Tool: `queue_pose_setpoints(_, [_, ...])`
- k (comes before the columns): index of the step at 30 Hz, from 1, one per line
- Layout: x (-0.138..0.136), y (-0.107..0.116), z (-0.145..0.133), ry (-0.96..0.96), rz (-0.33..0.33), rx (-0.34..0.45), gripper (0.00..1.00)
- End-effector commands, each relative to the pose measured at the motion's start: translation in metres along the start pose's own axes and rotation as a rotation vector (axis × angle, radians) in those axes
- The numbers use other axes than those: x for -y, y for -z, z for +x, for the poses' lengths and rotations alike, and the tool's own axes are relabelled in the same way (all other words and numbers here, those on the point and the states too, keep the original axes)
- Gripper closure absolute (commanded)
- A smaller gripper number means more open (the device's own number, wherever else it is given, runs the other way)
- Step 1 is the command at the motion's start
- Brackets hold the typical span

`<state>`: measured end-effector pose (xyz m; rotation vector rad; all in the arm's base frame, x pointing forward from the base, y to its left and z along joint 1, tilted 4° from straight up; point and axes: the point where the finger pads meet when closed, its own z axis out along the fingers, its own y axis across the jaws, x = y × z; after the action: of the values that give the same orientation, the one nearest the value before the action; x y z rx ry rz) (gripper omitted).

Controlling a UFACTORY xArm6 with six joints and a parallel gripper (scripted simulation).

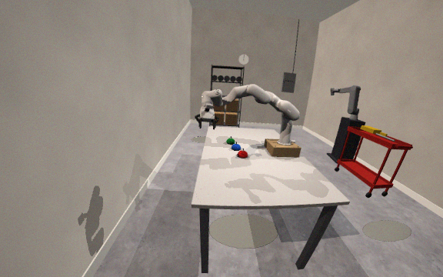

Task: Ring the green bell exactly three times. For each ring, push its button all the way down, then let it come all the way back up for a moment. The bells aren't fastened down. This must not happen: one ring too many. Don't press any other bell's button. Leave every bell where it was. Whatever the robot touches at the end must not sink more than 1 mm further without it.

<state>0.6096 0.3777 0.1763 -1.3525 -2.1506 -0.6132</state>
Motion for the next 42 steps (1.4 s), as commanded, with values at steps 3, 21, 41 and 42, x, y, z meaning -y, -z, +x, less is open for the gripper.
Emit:
queue_pose_setpoints(3, [0.018,0.042,-0.076,-0.041,-0.044,0.155,0.00])
queue_pose_setpoints(21, [0.113,0.125,-0.214,-0.078,-0.027,0.468,0.00])
queue_pose_setpoints(41, [0.254,0.183,-0.299,-0.030,0.074,0.713,0.00])
queue_pose_setpoints(42, [0.268,0.186,-0.304,-0.021,0.086,0.730,0.00])
